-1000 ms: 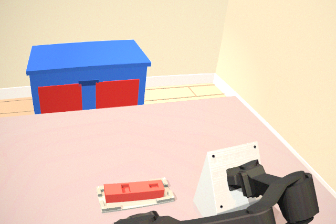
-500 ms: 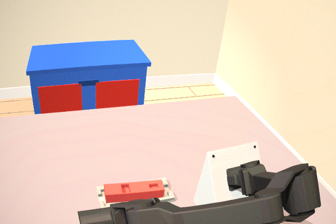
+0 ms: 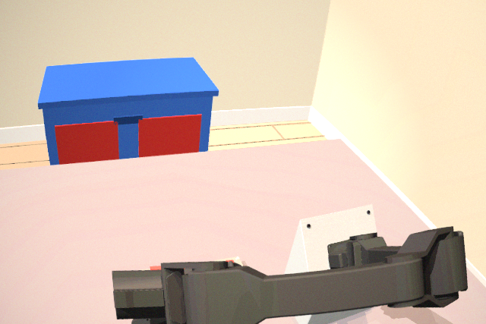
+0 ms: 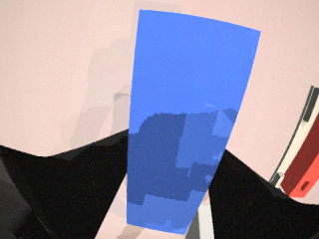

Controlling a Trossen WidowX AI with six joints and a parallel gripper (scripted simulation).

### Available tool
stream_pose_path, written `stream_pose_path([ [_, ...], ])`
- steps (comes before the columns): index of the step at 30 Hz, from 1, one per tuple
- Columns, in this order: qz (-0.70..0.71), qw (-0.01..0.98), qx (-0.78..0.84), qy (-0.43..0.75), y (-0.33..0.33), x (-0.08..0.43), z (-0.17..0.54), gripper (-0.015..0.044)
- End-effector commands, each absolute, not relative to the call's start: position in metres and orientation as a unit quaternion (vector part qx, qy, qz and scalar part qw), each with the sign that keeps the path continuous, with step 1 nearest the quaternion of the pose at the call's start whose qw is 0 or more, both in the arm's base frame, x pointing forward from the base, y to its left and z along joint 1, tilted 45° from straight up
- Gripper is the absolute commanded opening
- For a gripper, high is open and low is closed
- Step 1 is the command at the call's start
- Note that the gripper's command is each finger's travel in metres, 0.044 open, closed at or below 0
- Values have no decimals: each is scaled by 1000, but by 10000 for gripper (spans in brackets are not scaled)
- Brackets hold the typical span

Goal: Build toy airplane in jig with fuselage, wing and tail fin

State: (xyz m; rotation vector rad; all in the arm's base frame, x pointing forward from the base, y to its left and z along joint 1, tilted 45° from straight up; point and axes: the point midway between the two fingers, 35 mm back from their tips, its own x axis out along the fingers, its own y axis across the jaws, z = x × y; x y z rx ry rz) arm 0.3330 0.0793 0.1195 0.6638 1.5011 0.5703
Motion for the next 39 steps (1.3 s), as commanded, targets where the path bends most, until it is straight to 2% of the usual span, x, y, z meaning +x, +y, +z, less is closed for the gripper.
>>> stream_pose_path([
  [1,253,648,292,657,71,331,131,0],
  [39,422,710,81,559,0,343,43,0],
])
